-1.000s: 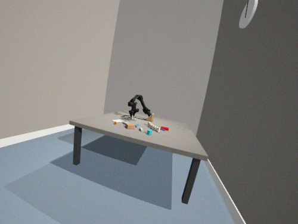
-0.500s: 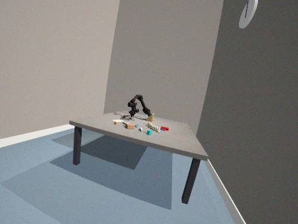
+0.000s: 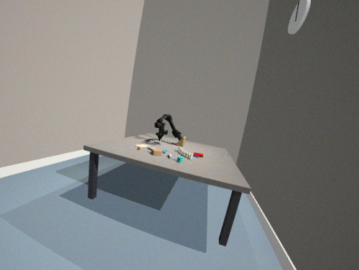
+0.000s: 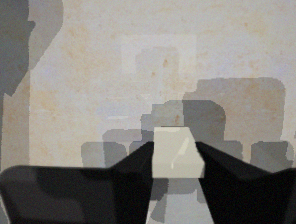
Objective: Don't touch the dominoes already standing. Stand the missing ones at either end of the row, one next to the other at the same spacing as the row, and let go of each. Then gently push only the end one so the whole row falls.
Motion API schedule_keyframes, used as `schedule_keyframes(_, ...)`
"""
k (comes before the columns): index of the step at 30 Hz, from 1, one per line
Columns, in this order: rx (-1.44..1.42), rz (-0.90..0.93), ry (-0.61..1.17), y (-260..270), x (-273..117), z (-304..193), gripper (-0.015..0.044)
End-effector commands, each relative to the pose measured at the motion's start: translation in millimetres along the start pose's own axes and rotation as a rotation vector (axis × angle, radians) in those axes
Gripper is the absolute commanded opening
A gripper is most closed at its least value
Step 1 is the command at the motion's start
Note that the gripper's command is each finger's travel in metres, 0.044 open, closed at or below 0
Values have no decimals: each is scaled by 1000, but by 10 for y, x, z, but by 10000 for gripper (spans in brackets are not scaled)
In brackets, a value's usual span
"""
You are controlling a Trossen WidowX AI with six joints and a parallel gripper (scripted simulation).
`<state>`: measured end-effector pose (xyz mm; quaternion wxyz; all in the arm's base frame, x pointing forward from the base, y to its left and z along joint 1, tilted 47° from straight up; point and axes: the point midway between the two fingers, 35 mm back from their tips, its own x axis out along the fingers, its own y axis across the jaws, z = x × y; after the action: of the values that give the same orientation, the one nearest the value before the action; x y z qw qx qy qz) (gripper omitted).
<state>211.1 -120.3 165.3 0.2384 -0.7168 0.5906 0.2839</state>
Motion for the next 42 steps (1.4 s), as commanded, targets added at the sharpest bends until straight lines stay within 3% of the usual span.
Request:
schedule_keyframes(1, 0, -79, -11, -85, -428, -6, 107)
schedule_keyframes(7, -27, -185, -36, 37, -1127, -25, 107)
schedule_keyframes(16, 2, -190, -47, -3, -1207, 14, 107)
schedule_keyframes(26, 478, -79, -108, -813, -1326, 1005, 107)
schedule_keyframes(42, 990, 6, -28, -1108, -1245, 2396, 107)
